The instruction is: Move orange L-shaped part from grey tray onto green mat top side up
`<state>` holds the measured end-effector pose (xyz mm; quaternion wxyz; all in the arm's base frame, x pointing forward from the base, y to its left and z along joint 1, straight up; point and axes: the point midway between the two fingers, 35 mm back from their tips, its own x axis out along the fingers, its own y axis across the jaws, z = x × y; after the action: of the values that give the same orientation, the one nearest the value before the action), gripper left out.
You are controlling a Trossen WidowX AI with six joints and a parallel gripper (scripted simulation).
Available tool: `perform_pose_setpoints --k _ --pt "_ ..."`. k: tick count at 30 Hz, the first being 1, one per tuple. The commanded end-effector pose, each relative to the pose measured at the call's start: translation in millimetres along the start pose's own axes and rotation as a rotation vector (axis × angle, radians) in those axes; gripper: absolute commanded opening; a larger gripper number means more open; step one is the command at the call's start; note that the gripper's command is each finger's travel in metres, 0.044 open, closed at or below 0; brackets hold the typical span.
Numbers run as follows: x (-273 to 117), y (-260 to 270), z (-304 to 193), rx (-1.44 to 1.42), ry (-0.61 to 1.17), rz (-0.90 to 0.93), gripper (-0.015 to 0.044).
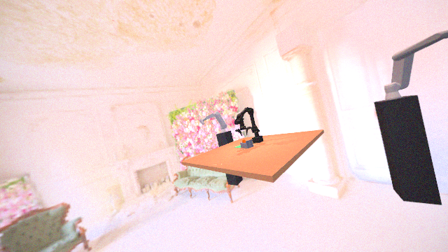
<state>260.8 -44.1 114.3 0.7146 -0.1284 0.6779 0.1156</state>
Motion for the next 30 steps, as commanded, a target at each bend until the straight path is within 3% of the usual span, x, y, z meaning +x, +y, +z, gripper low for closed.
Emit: perform_pose_setpoints --k 1,6,16,30 --pt "1.5 -18.1 -23.2 -0.531 0.018 0.010 0.0280" --pt "1.4 -25.0 -31.0 -0.741 0.020 0.013 0.0280" --pt "2.7 -25.0 -31.0 -0.741 0.020 0.013 0.0280" --pt "36.3 -25.0 -31.6 -0.741 0.020 0.013 0.0280"
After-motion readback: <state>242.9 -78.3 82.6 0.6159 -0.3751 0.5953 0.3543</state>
